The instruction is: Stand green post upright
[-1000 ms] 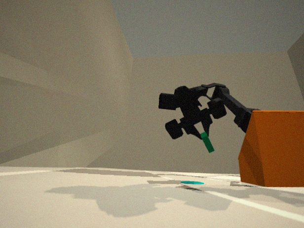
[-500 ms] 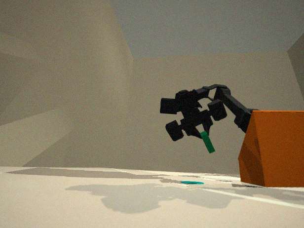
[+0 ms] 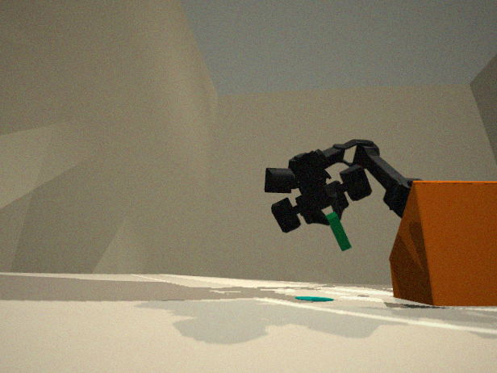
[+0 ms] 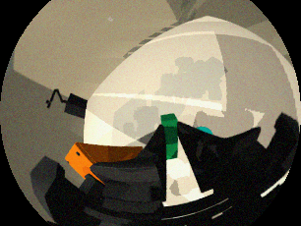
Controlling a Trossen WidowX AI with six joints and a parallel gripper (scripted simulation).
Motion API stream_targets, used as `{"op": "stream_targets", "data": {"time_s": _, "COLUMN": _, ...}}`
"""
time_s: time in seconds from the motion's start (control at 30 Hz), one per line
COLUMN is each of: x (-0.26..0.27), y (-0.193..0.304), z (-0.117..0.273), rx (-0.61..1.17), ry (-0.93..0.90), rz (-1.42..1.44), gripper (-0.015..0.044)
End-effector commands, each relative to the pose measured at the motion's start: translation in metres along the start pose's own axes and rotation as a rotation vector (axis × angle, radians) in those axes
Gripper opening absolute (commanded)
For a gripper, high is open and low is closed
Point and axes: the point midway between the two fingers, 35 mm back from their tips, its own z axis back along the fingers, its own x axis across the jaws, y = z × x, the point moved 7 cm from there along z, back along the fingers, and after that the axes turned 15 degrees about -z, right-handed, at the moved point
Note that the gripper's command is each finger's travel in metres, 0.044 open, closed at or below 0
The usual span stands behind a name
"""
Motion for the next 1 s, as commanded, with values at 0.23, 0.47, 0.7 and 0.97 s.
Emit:
{"op": "stream_targets", "data": {"time_s": 0.23, "x": -0.001, "y": 0.005, "z": 0.003, "rx": -0.088, "ry": -0.014, "rz": 0.022, "gripper": 0.0023}}
{"op": "stream_targets", "data": {"time_s": 0.47, "x": -0.002, "y": 0.008, "z": 0.003, "rx": -0.138, "ry": -0.022, "rz": 0.036, "gripper": 0.0023}}
{"op": "stream_targets", "data": {"time_s": 0.7, "x": -0.003, "y": 0.011, "z": 0.004, "rx": -0.188, "ry": -0.026, "rz": 0.05, "gripper": 0.0023}}
{"op": "stream_targets", "data": {"time_s": 0.97, "x": -0.004, "y": 0.015, "z": 0.006, "rx": -0.246, "ry": -0.027, "rz": 0.067, "gripper": 0.0023}}
